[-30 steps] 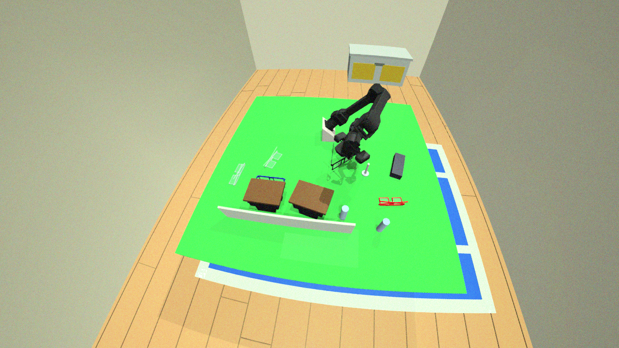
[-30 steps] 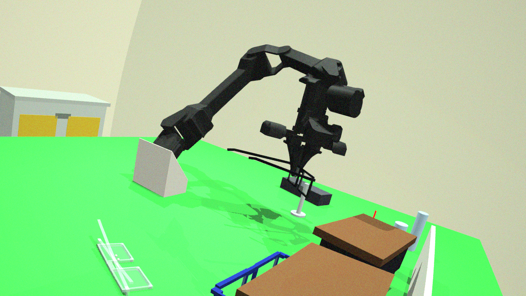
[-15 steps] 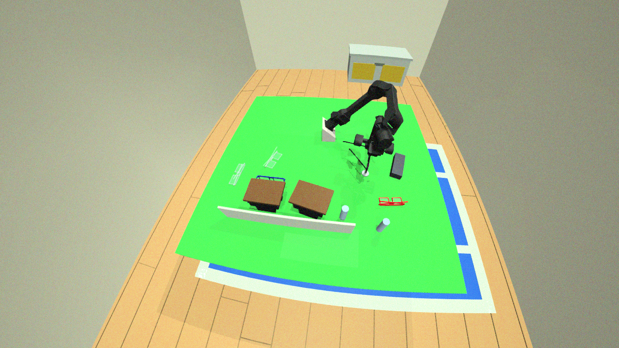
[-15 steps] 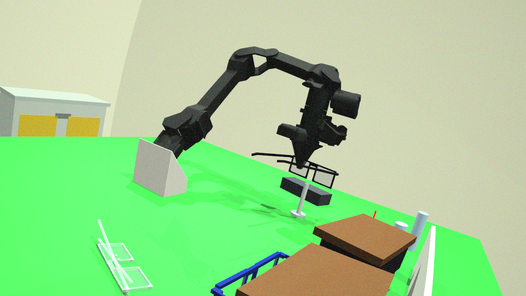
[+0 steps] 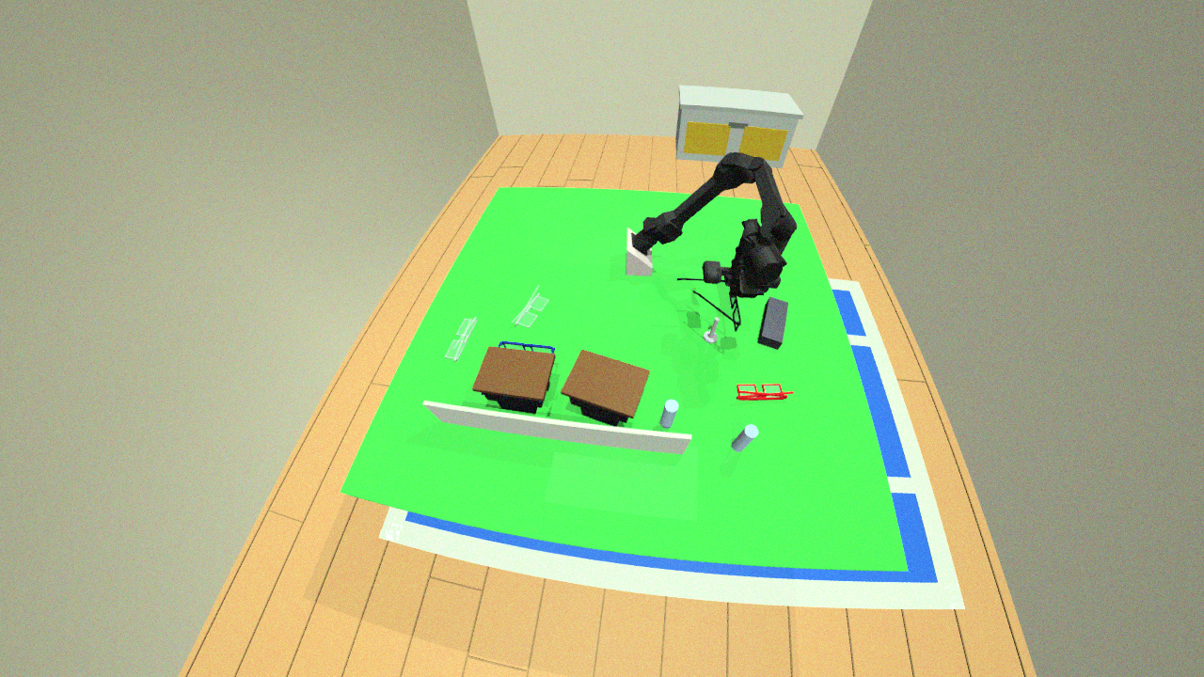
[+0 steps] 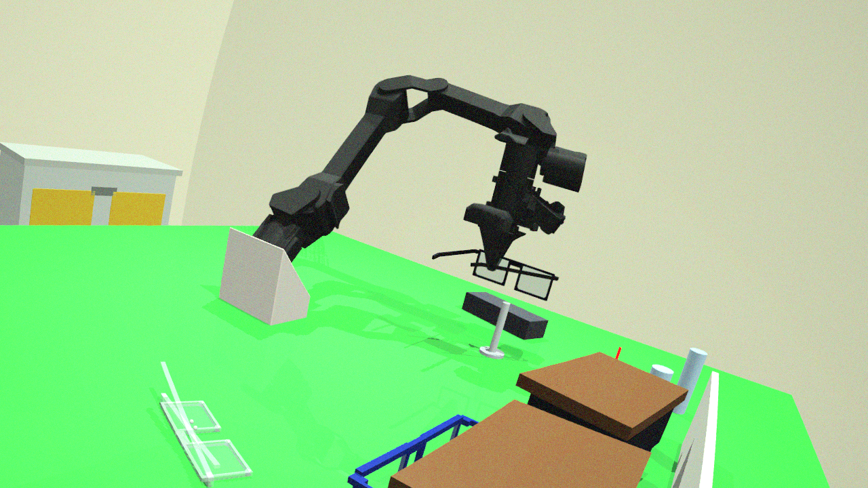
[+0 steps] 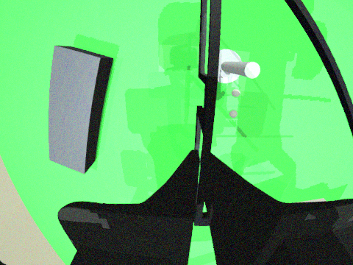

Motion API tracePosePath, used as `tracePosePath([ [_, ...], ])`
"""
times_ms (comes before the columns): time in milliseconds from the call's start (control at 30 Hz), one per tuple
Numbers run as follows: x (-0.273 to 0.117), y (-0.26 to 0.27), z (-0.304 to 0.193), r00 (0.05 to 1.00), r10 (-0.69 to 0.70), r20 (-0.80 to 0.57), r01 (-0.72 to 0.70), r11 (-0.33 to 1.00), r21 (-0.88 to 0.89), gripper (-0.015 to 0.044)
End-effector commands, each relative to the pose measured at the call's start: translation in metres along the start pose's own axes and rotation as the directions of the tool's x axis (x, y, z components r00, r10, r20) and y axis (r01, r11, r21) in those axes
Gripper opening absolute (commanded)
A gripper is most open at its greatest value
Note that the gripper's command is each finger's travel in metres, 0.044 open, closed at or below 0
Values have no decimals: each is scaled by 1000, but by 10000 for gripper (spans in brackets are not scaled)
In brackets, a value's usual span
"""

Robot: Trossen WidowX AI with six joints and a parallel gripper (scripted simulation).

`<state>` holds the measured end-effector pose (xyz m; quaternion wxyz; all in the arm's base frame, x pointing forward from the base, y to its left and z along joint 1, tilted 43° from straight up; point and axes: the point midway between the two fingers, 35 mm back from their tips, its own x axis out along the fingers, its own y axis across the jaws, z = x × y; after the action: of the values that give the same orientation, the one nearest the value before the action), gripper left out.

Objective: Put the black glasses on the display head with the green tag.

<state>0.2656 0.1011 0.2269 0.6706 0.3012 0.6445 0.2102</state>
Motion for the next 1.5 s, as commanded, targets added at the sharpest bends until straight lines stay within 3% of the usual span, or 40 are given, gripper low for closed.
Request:
tracePosePath([
  [0, 5, 2, 0, 1000, 3, 4, -3, 1000, -8, 0],
  [433, 57, 2, 0, 1000, 7, 5, -7, 1000, -9, 0],
  [1467, 57, 17, -16, 1000, 8, 5, -8, 1000, -9, 0],
])
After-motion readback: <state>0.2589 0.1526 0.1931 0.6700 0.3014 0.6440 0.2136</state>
